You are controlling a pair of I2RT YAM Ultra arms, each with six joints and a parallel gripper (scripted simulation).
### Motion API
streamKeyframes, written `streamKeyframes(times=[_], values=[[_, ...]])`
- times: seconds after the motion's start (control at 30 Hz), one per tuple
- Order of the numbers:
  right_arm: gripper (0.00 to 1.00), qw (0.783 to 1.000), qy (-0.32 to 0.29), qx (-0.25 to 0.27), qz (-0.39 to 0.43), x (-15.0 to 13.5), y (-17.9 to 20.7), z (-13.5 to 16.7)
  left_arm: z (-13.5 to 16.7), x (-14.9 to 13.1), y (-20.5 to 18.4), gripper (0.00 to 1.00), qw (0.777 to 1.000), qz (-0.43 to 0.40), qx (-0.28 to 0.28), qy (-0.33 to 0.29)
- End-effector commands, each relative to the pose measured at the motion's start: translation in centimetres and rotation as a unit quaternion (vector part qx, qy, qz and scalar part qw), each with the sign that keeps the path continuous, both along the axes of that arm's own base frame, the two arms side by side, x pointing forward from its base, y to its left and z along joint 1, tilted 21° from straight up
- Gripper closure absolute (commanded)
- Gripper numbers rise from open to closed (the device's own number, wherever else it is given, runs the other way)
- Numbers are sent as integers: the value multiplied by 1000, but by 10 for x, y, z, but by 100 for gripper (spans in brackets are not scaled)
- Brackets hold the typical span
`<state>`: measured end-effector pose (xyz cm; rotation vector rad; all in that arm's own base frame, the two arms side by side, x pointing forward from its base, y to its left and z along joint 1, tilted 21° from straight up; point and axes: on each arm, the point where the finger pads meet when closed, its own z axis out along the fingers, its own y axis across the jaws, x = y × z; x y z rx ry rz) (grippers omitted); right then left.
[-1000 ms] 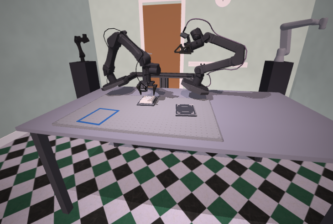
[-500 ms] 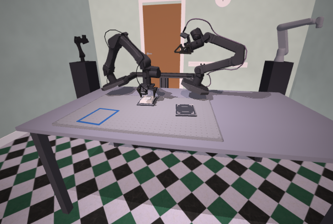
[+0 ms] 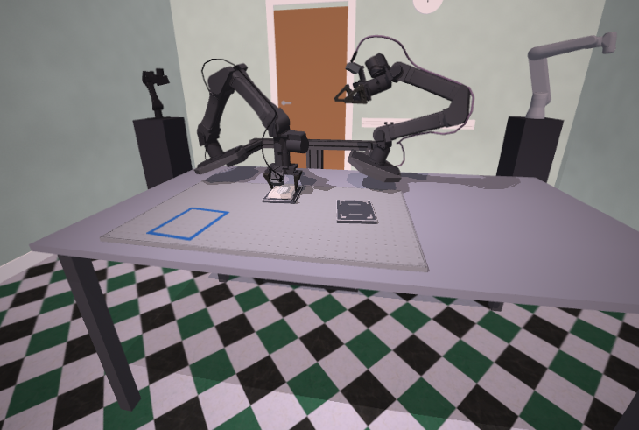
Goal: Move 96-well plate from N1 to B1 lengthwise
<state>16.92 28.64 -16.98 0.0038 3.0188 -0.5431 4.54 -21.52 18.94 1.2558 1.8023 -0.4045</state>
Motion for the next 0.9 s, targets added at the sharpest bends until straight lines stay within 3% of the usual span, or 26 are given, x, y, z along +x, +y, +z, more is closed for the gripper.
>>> streamKeyframes(times=[0.0, 0.4, 0.43, 0.47, 0.87], values=[[4, 1000, -10, 6, 7, 5, 3, 1, -1, 2, 4, 0, 1000, 4, 0, -7], [21, 1000, -12, 8, 6, 3, 4, 2, 1, 3, 3, 0, 1000, 7, 0, -7], [33, 1000, -12, 8, 6, 3, 4, 2, 1, 3, 3, 0, 1000, 7, 0, -7], [21, 1000, -12, 8, 6, 3, 4, 2, 1, 3, 3, 0, 1000, 7, 0, -7], [21, 1000, -7, 10, 3, -3, 21, 44, 1, 3, 3, 0, 1000, 7, 0, -7]])
